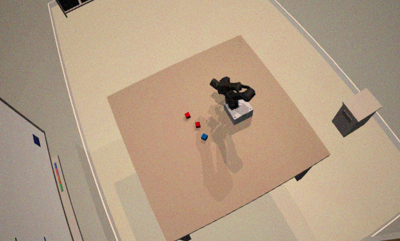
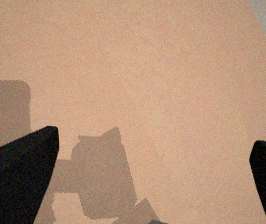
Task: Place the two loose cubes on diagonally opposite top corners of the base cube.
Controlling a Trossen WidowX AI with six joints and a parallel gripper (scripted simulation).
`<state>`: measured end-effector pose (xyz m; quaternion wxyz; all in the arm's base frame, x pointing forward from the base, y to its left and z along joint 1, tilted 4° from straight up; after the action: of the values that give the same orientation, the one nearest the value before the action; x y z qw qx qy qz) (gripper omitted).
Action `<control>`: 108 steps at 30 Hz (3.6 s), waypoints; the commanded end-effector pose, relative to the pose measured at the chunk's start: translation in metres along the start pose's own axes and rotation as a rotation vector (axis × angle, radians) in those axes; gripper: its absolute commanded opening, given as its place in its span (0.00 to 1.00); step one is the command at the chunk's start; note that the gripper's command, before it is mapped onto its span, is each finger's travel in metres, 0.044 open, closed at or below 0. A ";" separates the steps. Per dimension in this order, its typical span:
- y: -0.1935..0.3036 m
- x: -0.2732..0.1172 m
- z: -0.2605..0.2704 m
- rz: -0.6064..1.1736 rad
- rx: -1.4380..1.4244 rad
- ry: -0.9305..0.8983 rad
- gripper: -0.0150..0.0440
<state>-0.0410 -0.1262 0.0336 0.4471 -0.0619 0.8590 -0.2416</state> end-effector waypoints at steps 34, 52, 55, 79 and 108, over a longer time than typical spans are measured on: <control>0.040 -0.216 0.178 -0.649 -2.437 -0.709 0.70; 0.117 -0.264 0.205 -1.052 -3.022 -0.820 0.70; 0.132 -0.243 0.220 -1.052 -3.023 -0.821 0.70; 0.152 -0.215 0.241 -1.051 -3.023 -0.821 0.70; 0.149 -0.224 0.242 -1.054 -2.993 -0.813 0.43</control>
<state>0.2980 -0.0092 0.0017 -0.0481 0.7346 -0.0291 -0.6762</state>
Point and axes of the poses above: the point midway between the two fingers, 35 mm back from their tips, its own x axis out along the fingers, its own z axis across the jaws, y = z × x, the point moved 2 cm from there along -x, back along the fingers, and after that the axes turned 8 degrees about -x, right-handed, at the moved point
